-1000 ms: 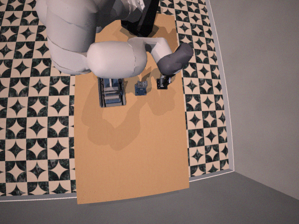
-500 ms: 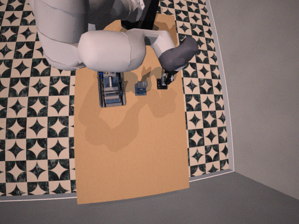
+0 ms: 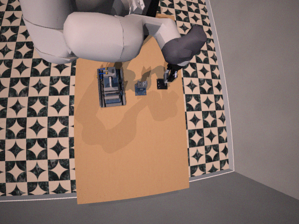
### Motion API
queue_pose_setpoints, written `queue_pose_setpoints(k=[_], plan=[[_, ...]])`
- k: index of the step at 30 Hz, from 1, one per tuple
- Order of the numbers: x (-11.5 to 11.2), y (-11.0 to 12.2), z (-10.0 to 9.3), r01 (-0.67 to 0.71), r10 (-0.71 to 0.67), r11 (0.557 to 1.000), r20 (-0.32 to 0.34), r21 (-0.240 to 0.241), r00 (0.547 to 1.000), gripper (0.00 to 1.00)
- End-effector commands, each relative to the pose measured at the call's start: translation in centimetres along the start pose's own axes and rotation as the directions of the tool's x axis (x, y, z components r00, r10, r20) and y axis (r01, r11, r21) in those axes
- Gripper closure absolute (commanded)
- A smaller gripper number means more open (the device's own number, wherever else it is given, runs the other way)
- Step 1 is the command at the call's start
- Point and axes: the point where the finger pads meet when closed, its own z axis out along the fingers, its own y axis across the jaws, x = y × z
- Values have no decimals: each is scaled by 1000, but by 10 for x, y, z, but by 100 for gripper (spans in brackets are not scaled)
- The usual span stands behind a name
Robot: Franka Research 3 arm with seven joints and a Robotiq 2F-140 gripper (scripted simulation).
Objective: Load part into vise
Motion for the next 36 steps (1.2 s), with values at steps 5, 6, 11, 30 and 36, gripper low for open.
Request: queue_pose_setpoints(k=[5,6,11,30,36], plan=[[-4,0,-34,21,-21,1000,13,1,1000,100],[-4,0,-38,21,-21,1000,13,1,1000,100],[-3,0,-59,21,-21,1000,13,1,1000,100],[-3,0,-94,21,-21,1000,13,1,1000,100],[-3,0,-97,21,-21,1000,13,1,1000,100]])
